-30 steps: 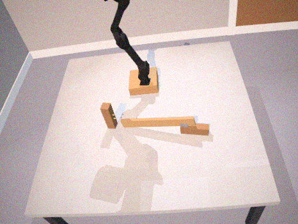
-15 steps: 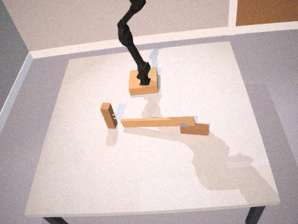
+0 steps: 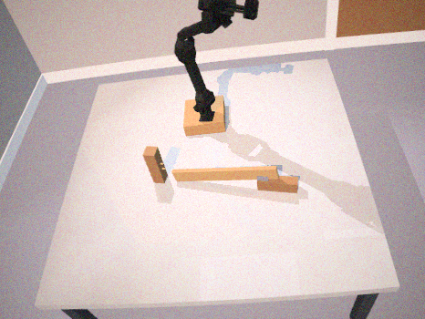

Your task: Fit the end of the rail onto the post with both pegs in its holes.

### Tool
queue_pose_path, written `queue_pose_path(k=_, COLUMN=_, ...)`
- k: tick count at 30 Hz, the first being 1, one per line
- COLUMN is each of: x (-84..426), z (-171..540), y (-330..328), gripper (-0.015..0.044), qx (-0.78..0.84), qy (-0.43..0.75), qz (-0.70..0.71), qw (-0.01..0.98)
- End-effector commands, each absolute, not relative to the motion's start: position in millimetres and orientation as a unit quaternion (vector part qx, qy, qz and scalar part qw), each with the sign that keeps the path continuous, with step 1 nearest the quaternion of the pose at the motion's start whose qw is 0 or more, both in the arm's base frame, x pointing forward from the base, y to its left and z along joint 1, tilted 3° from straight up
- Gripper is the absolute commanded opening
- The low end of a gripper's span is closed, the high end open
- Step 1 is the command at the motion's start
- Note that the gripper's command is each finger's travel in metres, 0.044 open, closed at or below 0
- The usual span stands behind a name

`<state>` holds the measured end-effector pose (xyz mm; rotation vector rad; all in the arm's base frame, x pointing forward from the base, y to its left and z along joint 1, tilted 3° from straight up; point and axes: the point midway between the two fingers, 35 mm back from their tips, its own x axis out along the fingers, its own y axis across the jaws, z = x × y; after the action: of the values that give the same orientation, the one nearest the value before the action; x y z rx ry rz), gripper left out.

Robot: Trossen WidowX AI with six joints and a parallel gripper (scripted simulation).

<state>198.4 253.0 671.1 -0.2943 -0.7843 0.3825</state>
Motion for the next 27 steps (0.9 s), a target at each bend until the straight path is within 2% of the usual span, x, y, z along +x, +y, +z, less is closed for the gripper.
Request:
queue_pose_path(k=1, x=245.8, z=625.5, y=273.3, gripper=0.044, qx=-0.245, qy=-0.328, qz=0.179, qw=0.895)
queue_pose_path(k=13, x=356.9, z=482.9, y=264.6, gripper=0.044, qx=-0.441, qy=-0.142, qz=0.19, qw=0.866)
queue_pose_path(k=20, x=405.4, z=394.7, y=228.7, gripper=0.044, qx=-0.541, qy=-0.015, qz=0.204, qw=0.816)
queue_pose_path(k=27, x=432.4, z=305.8, y=174.8, gripper=0.044, qx=-0.605, qy=0.118, qz=0.235, qw=0.751)
